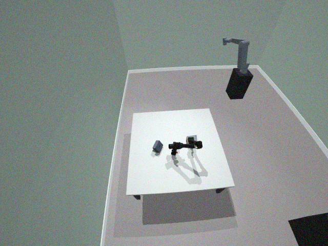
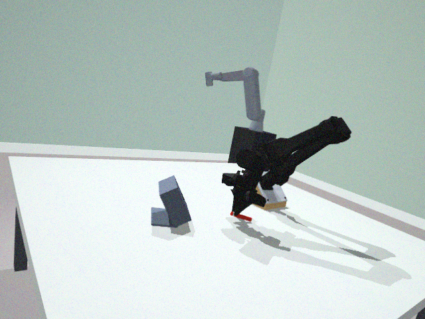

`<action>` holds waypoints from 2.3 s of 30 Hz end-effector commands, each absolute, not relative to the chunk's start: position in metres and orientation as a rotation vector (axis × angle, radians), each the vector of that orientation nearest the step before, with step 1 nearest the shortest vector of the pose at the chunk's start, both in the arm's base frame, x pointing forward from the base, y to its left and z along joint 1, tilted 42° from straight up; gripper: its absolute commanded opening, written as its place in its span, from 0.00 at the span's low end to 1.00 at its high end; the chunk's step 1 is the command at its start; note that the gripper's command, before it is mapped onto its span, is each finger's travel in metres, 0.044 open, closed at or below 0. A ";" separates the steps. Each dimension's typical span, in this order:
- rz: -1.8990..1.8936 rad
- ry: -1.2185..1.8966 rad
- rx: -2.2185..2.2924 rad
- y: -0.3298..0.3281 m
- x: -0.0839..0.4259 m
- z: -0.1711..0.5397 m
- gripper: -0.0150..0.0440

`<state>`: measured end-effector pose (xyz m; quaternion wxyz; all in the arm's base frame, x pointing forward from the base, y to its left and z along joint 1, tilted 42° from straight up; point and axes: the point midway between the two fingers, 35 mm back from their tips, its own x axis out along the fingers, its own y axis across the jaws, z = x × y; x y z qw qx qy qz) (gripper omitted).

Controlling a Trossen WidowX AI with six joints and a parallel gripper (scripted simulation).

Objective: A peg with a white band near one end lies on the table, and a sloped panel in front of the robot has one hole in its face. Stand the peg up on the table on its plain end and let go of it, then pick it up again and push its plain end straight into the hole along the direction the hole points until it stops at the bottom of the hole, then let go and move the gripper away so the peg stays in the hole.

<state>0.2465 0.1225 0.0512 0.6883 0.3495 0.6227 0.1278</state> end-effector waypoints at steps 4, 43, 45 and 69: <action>0.253 1.349 0.787 0.120 0.241 0.051 0.34; 0.111 1.031 0.792 0.114 0.220 0.068 0.34; 0.104 1.015 0.792 0.114 0.219 0.069 0.34; 0.021 0.818 0.788 0.113 0.204 0.076 0.34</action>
